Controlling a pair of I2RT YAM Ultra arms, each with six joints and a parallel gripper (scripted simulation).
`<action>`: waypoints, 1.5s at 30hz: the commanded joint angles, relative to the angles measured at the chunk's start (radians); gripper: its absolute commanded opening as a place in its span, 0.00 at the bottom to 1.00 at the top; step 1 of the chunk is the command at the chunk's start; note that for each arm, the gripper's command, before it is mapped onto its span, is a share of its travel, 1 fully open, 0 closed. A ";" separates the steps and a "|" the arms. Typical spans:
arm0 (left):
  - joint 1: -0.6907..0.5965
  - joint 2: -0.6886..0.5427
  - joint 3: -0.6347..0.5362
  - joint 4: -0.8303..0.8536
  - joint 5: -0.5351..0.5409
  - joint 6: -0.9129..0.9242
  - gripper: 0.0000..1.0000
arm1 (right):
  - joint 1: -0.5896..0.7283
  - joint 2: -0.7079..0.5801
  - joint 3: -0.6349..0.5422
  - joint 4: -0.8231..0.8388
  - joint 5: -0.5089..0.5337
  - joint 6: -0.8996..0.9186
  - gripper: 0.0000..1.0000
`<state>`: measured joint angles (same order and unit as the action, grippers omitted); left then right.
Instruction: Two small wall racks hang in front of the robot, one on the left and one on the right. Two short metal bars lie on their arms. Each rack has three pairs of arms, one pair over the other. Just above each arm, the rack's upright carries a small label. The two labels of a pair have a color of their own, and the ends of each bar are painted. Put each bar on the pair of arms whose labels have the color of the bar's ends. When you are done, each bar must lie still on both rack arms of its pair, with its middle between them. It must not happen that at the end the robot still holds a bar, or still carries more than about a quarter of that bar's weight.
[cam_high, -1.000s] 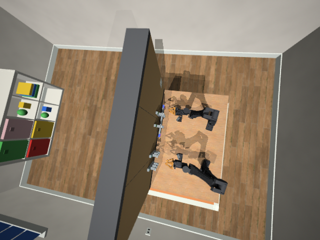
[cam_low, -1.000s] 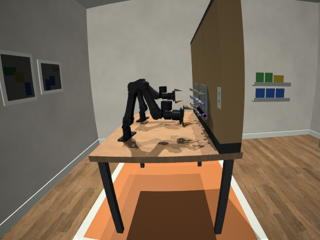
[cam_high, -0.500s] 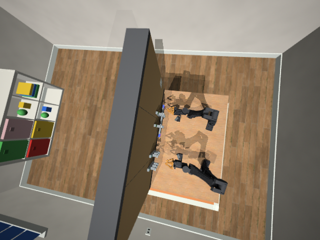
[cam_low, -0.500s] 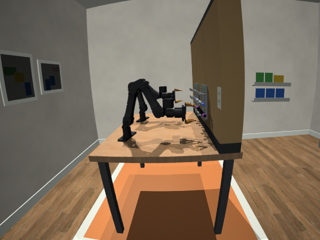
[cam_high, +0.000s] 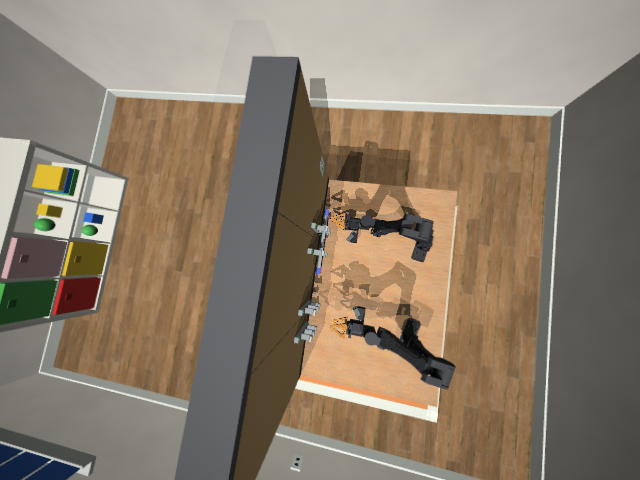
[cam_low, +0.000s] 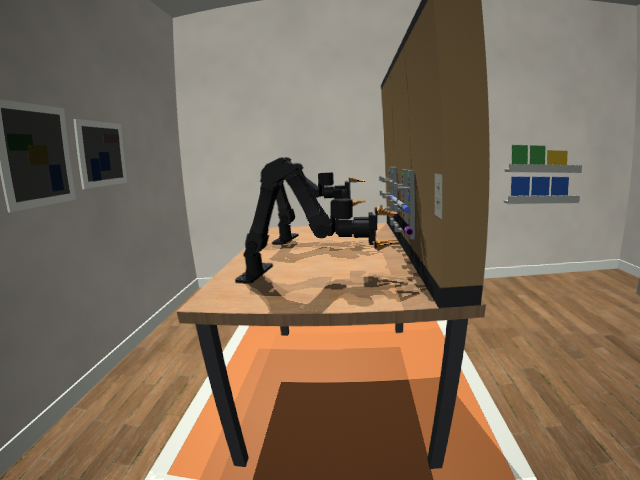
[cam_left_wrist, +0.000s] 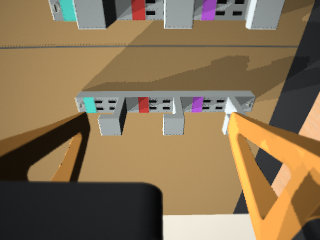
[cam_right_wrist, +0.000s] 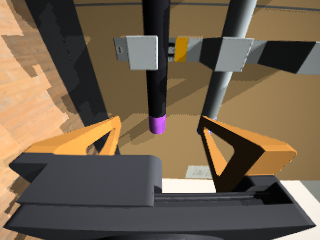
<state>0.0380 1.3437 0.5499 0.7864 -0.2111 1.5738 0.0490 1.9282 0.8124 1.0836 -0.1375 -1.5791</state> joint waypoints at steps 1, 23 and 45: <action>0.009 0.006 -0.004 0.017 -0.006 -0.003 1.00 | 0.013 0.015 0.048 -0.001 0.006 0.008 1.00; 0.009 0.006 -0.004 0.017 -0.006 -0.003 1.00 | 0.021 0.097 0.158 -0.028 0.015 0.008 1.00; 0.009 0.006 -0.004 0.017 -0.006 -0.003 1.00 | 0.021 0.134 0.216 -0.050 0.014 0.008 1.00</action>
<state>0.0380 1.3437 0.5499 0.7864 -0.2111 1.5738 0.0608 2.0594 0.9916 1.0370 -0.1257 -1.5791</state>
